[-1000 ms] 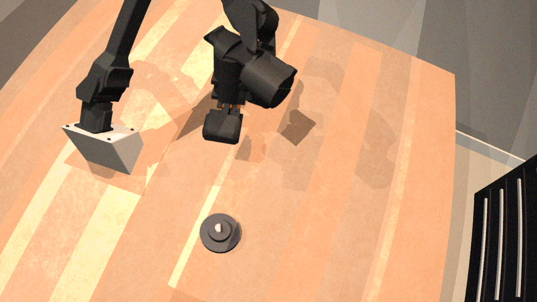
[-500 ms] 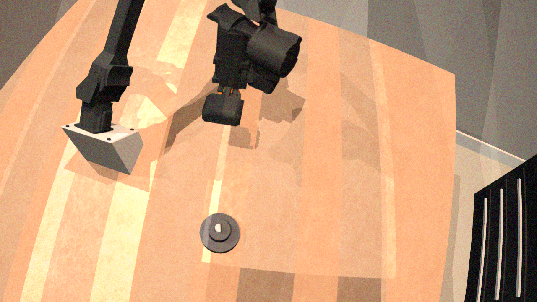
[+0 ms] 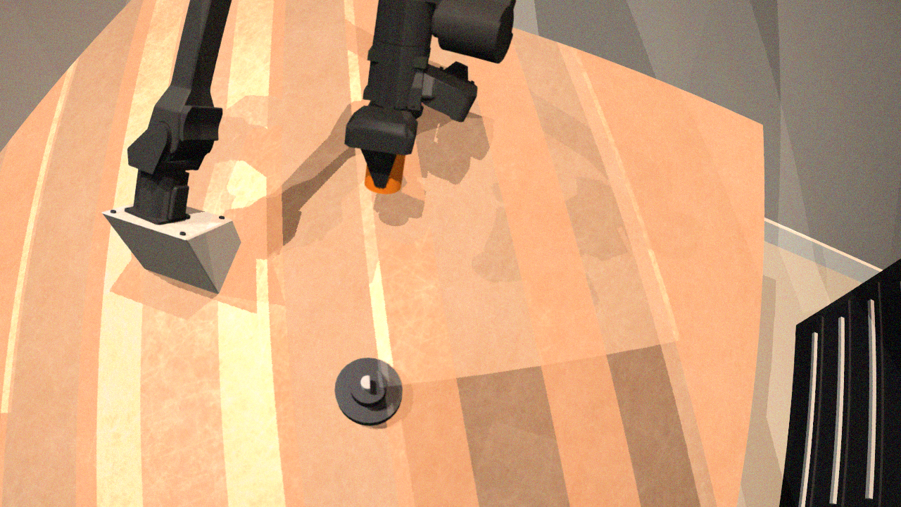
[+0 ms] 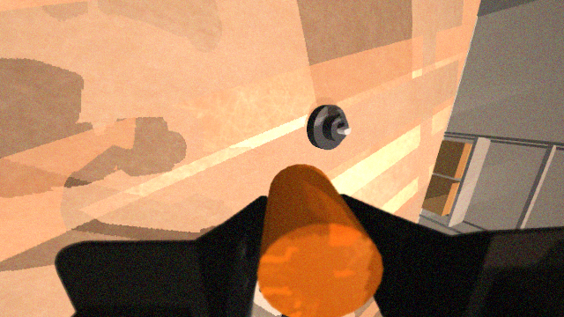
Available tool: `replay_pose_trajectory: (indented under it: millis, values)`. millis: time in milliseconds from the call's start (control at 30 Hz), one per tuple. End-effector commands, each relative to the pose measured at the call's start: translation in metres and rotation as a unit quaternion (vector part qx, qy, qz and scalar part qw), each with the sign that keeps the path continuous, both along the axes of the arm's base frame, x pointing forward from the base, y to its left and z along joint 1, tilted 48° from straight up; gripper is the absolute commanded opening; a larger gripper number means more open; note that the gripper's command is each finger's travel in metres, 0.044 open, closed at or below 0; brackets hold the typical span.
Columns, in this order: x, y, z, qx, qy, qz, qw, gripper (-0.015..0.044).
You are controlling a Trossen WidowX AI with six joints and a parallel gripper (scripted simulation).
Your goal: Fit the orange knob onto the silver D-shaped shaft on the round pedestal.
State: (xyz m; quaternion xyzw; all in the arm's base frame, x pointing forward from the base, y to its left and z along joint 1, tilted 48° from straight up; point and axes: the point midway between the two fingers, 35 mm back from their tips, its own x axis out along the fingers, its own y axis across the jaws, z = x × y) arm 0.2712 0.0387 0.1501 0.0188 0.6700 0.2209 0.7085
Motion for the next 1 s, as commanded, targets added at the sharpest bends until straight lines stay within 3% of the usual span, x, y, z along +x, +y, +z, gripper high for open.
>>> replay_pose_trajectory:
  millis: [0,533,967]
  values:
    - [0.002,-0.007,0.009,-0.042,-0.014,-0.009,0.999,0.0000]
    - [0.005,-0.028,0.034,-0.206,-0.060,-0.027,0.976,0.0000]
    - [0.004,-0.027,0.035,-0.242,-0.071,-0.031,0.967,0.0000]
